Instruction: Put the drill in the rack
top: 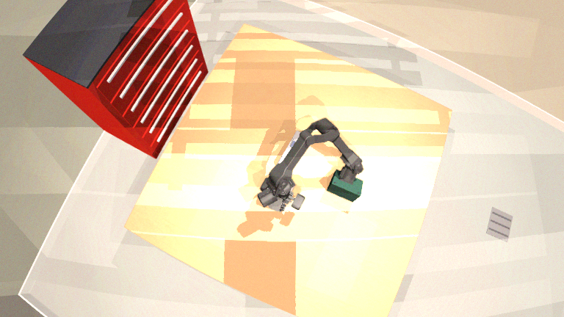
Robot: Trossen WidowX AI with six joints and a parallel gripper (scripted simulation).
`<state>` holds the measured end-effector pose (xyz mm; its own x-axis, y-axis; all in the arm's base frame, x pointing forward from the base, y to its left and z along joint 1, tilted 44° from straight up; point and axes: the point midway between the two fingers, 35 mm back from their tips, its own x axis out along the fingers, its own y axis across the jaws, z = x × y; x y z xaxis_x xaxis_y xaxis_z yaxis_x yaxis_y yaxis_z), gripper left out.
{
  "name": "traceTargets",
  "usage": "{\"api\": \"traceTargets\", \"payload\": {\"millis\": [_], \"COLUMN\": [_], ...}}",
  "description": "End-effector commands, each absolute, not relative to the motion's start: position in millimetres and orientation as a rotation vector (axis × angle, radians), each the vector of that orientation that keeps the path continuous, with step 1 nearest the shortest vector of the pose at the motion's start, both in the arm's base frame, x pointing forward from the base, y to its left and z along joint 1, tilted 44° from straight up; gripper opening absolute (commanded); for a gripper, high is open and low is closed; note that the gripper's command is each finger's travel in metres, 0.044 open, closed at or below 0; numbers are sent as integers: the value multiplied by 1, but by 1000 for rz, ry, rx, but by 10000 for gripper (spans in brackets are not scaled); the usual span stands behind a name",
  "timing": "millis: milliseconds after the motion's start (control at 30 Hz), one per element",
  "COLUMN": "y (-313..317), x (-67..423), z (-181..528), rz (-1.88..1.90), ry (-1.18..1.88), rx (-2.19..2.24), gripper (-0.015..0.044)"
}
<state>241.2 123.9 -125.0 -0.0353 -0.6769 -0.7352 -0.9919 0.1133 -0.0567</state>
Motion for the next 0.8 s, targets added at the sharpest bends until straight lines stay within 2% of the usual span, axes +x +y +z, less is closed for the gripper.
{"api": "traceTargets", "payload": {"millis": [0,767], "y": [127,103], "x": [238,237], "z": [-125,-152], "rz": [652,651], "ry": [1773,1774], "rx": [-1620,-1621], "gripper": [0,0]}}
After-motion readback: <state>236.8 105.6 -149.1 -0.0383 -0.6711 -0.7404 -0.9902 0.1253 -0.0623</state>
